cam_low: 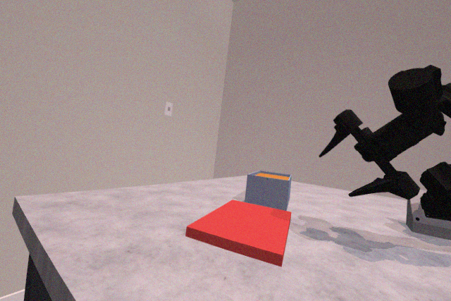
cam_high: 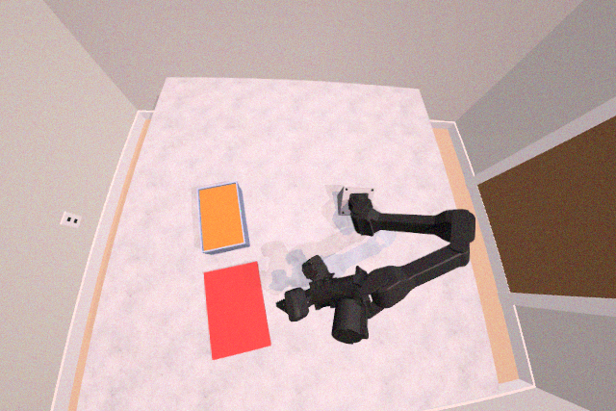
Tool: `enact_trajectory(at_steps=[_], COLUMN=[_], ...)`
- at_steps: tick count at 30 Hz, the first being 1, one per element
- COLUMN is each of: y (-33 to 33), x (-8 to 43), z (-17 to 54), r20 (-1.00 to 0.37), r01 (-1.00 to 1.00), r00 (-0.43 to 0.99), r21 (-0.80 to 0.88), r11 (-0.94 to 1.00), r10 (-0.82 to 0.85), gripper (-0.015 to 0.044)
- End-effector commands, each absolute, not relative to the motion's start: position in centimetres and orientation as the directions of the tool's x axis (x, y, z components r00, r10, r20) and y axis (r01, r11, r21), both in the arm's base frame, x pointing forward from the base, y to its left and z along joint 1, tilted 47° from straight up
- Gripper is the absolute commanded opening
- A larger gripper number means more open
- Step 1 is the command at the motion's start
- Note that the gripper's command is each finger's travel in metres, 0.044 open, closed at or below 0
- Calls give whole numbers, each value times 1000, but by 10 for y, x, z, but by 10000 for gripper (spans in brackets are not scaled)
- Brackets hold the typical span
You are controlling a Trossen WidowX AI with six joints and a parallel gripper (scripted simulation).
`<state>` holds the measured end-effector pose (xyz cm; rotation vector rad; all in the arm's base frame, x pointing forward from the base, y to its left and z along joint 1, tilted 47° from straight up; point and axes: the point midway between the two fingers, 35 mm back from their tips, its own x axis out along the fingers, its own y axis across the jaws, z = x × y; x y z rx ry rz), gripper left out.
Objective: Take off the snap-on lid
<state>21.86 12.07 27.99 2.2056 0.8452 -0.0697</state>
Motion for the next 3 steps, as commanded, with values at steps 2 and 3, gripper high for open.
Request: enact_trajectory(at_steps=[2, 3], y=[121, 121], x=[219, 219], z=[280, 280], r20=[-296, -296], r01=[590, 590], r00=[780, 780], r21=[641, 641], r11=[-491, -491], r10=[551, 551], gripper=[440, 440])
